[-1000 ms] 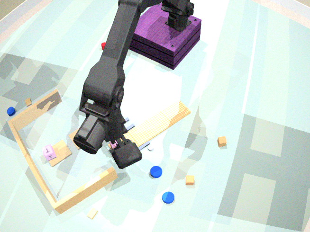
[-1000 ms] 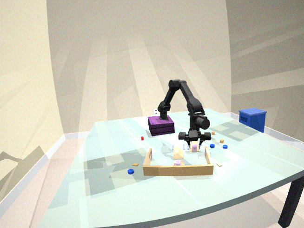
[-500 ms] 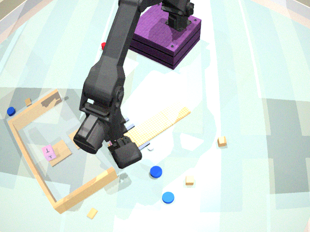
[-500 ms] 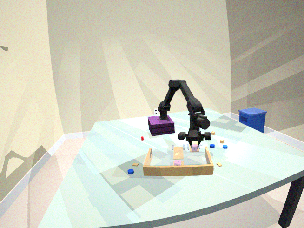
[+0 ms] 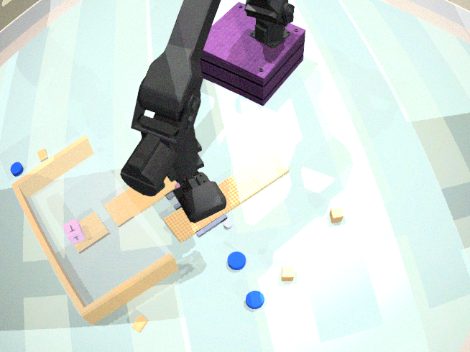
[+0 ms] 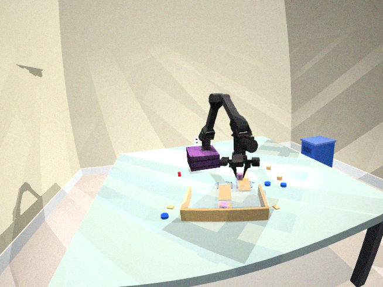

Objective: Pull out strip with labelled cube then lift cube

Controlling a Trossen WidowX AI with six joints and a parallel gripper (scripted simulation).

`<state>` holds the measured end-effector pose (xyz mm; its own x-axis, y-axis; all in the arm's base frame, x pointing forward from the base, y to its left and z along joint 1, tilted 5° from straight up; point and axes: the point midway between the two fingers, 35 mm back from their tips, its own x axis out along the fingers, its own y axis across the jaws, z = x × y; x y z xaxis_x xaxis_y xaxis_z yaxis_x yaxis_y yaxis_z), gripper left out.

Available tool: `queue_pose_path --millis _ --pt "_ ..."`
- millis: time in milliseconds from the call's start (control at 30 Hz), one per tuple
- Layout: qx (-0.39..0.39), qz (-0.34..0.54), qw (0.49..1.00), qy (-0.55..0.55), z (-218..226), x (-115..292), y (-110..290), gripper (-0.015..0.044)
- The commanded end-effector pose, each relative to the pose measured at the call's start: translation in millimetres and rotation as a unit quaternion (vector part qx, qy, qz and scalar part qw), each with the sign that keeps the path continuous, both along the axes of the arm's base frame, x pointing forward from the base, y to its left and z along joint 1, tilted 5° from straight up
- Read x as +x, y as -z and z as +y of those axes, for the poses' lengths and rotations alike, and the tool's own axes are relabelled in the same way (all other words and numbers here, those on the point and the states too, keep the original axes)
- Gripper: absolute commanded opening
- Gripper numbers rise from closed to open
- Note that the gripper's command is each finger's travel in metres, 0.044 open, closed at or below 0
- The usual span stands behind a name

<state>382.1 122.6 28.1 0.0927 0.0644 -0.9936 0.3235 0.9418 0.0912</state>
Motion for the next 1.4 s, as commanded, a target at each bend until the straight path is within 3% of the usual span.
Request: queue_pose_path --millis 0,967,1200,1367 --pt "0.002 -0.003 1.0 -0.002 -3.3 -10.4 -7.1 0.0" --pt "0.001 0.001 1.0 -0.001 -29.7 -92.5 1.6 0.0" --pt "0.001 0.001 1.0 -0.001 -32.0 -95.4 -33.2 0.0" --pt "0.001 0.001 1.0 -0.001 -32.1 -95.5 -34.4 0.0"
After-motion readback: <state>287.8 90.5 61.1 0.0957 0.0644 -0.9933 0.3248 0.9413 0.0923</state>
